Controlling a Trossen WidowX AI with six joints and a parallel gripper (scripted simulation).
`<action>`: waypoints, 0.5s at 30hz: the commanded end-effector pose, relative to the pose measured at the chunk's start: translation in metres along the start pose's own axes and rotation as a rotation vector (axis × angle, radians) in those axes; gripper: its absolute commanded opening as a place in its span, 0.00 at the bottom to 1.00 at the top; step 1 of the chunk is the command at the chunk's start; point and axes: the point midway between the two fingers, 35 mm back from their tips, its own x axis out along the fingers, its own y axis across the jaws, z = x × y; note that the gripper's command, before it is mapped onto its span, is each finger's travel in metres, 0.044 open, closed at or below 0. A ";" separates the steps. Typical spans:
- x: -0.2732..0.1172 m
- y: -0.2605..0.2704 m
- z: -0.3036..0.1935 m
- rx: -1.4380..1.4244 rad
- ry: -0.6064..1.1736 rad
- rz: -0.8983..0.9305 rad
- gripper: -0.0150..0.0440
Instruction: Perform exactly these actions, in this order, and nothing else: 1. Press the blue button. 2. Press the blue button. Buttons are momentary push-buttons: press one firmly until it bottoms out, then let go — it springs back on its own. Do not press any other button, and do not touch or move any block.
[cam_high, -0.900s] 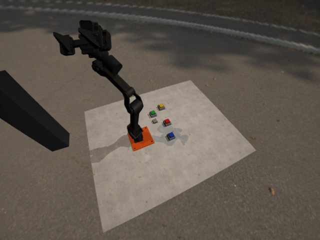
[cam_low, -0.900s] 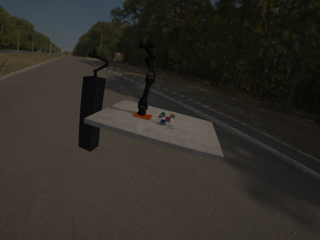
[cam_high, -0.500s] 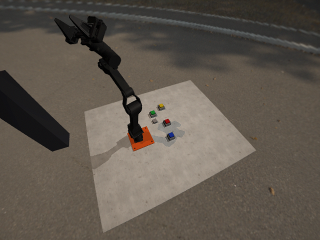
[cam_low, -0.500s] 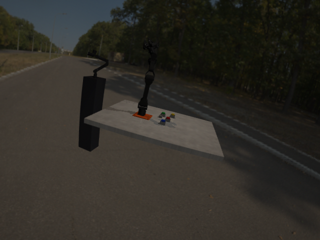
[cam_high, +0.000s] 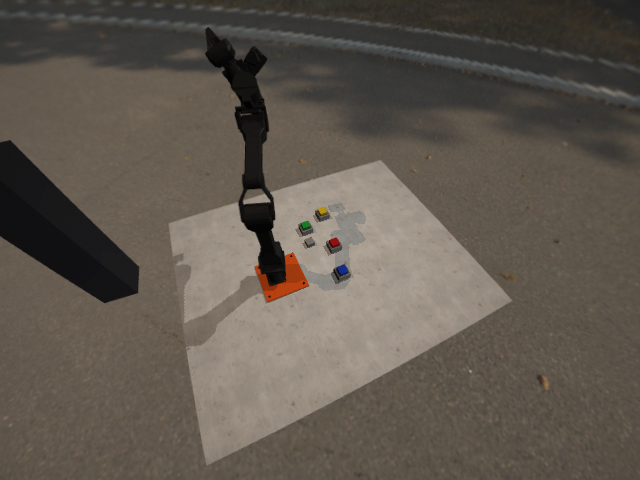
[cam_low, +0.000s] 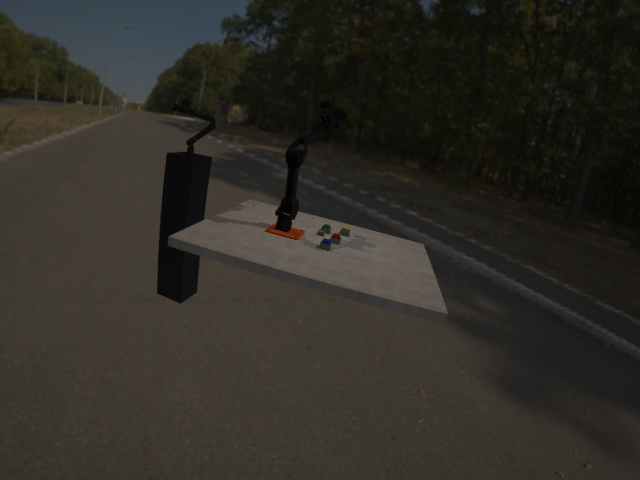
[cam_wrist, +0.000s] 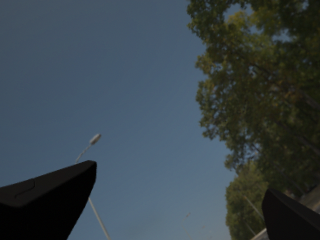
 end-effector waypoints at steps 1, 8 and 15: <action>-0.026 -0.062 0.041 -0.154 -0.094 -0.249 0.93; -0.123 -0.155 0.122 -0.404 -0.212 -0.761 0.93; -0.264 -0.200 0.179 -0.536 -0.245 -1.283 0.93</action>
